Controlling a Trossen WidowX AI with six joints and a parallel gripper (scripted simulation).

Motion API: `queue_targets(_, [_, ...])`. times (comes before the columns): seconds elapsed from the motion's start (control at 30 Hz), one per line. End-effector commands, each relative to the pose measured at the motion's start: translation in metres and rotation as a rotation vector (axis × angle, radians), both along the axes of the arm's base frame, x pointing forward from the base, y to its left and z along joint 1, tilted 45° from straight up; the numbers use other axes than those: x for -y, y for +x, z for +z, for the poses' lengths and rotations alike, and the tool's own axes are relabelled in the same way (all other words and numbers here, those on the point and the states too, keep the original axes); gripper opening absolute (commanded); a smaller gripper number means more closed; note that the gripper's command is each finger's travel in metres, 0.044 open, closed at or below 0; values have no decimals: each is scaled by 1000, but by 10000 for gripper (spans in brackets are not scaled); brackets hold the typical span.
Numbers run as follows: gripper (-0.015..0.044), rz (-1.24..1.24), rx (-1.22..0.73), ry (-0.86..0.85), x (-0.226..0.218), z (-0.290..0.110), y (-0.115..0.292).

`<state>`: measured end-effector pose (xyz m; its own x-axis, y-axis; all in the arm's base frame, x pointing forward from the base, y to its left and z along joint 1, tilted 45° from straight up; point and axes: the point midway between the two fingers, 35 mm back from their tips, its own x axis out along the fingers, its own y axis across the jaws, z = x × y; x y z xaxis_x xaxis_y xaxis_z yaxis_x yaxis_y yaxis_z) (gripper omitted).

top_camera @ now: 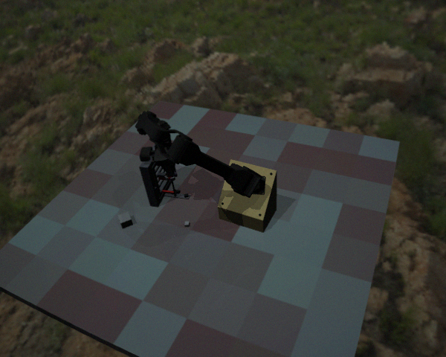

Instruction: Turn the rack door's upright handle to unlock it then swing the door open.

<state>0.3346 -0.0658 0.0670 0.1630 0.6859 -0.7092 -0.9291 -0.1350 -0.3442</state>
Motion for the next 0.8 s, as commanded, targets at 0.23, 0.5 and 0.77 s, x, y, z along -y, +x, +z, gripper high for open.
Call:
queue_targets(0.23, [26, 55, 57, -14, 0, 0, 1])
queue_targets(0.5, [236, 55, 57, -14, 0, 0, 1])
queue_targets(0.77, [298, -67, -61, 15, 0, 0, 1])
